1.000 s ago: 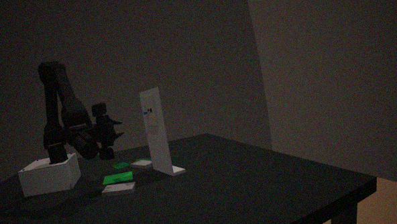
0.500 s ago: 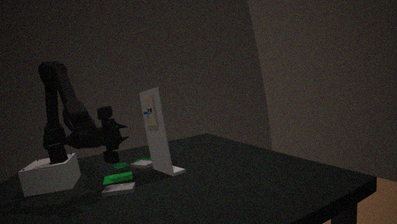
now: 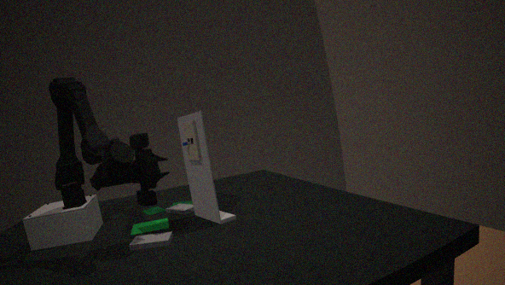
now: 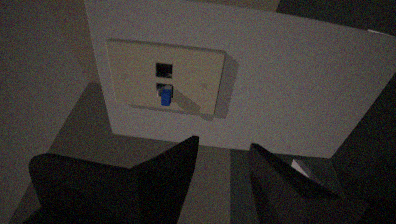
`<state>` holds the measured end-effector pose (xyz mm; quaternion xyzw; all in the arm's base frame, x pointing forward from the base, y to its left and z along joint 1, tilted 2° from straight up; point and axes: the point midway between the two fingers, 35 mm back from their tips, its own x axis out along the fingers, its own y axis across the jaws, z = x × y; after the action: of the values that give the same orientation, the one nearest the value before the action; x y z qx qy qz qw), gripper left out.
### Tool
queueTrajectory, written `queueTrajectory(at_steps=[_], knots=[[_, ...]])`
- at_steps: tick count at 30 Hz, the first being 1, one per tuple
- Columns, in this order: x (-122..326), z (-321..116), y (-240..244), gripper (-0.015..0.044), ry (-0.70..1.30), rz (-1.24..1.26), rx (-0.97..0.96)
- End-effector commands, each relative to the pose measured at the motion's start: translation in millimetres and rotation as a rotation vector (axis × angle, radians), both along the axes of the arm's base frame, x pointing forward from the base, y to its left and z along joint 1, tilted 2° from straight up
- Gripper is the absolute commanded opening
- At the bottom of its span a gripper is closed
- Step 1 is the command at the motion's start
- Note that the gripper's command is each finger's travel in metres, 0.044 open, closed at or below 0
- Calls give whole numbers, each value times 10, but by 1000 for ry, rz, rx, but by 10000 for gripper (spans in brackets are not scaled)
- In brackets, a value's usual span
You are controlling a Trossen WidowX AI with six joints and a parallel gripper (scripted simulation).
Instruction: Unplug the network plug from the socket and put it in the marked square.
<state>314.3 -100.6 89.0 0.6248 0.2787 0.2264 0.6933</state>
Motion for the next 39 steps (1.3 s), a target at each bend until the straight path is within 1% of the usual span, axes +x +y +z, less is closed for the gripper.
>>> queueTrajectory(at_steps=[1, 27, 39], knots=[[18, 15, 29, 156, 7, -5, 7], [101, 471, 222, 156, -41, -18, 74], [220, 486, 277, 156, -42, -18, 75]])
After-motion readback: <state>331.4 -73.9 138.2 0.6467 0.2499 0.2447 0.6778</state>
